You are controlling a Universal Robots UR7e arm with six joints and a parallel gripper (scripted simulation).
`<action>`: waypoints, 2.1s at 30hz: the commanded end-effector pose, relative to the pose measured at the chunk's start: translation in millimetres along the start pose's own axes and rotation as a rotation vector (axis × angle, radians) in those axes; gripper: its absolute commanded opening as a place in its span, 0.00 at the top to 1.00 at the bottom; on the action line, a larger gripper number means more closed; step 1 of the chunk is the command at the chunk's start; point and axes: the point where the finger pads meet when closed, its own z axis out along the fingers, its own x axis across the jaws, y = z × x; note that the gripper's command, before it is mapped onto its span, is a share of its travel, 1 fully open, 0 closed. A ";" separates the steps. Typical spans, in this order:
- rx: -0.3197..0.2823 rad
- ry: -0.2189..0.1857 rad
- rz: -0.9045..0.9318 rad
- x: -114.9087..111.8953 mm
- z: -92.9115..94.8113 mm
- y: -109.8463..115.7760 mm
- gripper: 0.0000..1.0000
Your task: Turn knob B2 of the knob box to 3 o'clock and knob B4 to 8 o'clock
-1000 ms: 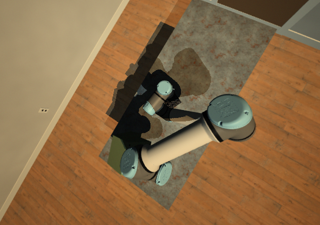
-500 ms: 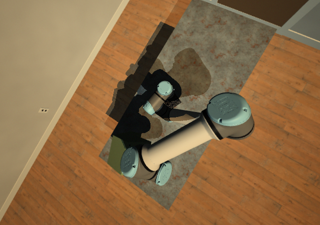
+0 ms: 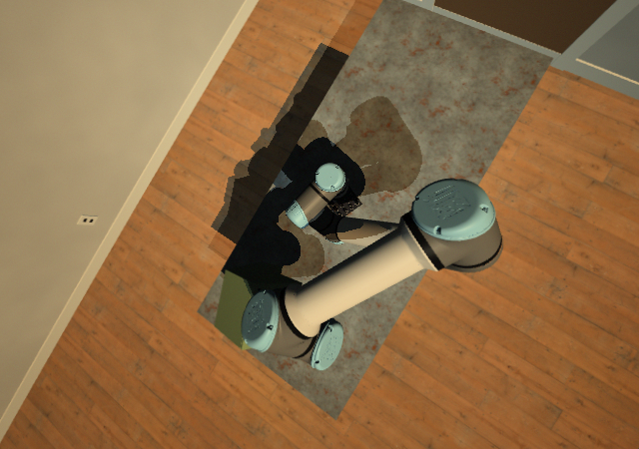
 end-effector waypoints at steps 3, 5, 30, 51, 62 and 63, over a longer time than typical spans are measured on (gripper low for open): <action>-0.001 0.001 0.000 0.2 10.0 0.2 0.54; -0.001 0.001 0.000 0.2 11.2 0.2 0.54; -0.001 0.001 0.000 0.1 19.4 0.3 0.54; -0.001 0.001 0.000 0.1 19.4 0.3 0.54; -0.001 0.001 0.000 0.1 19.4 0.3 0.54; -0.001 0.001 0.000 0.1 19.5 0.3 0.54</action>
